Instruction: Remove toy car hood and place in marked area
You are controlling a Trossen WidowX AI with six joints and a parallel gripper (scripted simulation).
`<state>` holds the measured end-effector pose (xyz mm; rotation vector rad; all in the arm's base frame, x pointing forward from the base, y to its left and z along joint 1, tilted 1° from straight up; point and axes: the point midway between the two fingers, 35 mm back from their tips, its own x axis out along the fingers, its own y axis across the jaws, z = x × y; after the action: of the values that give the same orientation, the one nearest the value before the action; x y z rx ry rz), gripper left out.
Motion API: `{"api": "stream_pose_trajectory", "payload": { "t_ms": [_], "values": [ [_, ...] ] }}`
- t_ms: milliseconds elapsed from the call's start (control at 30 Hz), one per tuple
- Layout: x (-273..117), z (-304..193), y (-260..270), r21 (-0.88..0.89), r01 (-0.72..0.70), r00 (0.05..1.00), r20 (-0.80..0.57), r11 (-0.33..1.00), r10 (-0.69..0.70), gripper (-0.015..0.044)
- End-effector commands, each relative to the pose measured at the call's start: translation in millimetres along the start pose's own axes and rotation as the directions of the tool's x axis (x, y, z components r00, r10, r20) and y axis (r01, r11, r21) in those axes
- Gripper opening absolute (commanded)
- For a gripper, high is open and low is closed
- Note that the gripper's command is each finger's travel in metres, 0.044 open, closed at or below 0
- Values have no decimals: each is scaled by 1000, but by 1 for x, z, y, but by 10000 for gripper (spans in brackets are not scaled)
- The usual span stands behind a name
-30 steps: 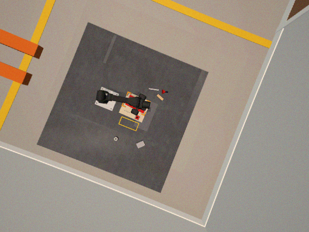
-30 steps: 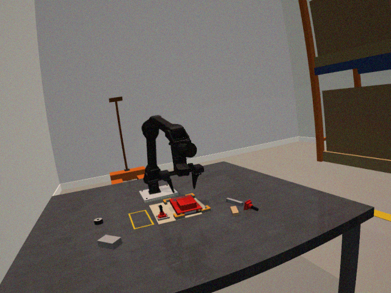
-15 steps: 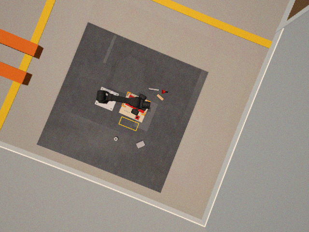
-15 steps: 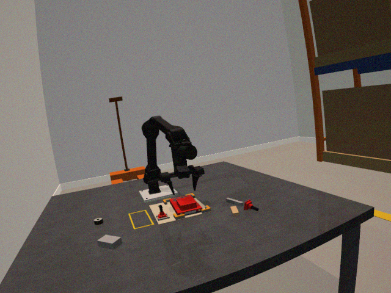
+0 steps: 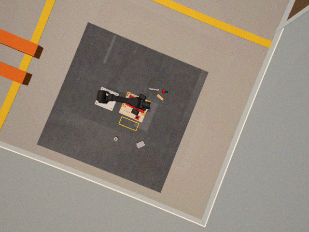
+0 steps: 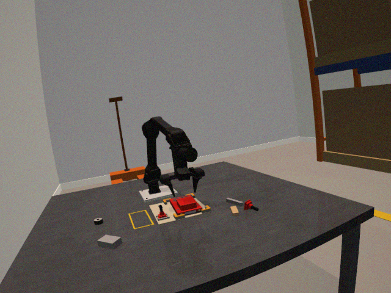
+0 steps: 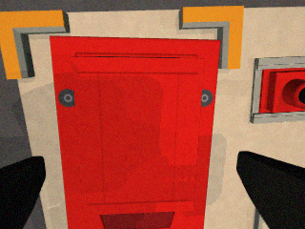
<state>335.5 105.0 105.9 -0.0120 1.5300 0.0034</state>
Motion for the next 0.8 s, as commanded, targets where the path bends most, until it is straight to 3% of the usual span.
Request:
{"api": "stream_pose_trajectory", "payload": {
  "t_ms": [0,767],
  "values": [
    [3,-1,1,4,-3,1000,-3,1000,3,440],
    [17,-1,1,4,-3,1000,-3,1000,3,440]
  ]
}}
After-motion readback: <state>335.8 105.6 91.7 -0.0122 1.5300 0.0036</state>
